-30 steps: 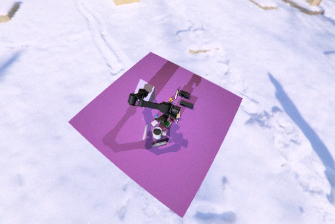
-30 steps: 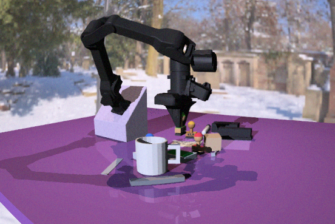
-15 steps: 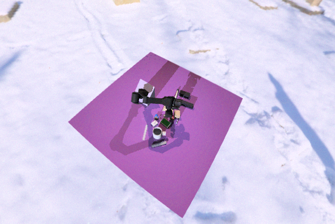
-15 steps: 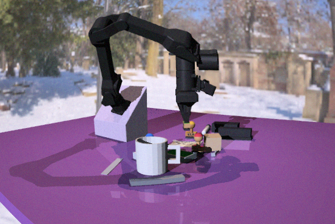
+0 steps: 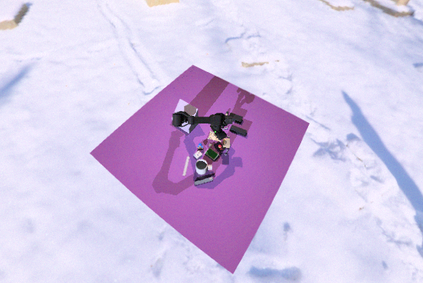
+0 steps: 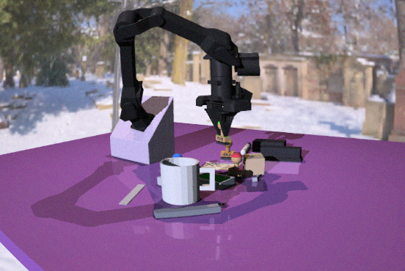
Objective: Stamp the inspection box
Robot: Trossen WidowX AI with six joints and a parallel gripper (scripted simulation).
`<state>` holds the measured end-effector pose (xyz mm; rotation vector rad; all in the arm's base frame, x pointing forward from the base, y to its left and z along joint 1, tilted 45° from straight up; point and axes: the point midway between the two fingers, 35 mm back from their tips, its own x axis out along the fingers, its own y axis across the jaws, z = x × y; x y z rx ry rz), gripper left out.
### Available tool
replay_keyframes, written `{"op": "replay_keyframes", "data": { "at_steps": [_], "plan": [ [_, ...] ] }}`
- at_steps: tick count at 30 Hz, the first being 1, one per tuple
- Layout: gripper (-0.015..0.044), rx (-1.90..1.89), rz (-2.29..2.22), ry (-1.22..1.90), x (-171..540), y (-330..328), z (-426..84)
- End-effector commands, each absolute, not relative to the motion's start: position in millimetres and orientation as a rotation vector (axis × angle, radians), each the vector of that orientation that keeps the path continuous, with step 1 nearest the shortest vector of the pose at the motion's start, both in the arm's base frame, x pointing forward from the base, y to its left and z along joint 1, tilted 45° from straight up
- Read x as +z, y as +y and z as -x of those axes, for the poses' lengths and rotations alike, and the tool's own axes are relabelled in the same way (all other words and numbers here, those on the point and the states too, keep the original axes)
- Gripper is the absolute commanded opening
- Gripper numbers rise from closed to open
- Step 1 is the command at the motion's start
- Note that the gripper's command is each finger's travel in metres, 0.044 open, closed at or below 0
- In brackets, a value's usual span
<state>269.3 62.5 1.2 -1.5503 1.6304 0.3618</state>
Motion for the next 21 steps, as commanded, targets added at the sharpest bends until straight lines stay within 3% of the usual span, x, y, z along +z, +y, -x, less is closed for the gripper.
{"op": "replay_keyframes", "data": {
  "at_steps": [1, 10, 21],
  "plan": [
    [0.0000, 0.471, 1.642, 1.638, -7.9, 69.0, -260.0],
    [0.0000, 0.720, 1.849, 1.633, -24.3, 80.3, -239.7],
    [0.0000, 0.726, 1.852, 1.632, -28.4, 77.3, -240.3]
  ]
}}
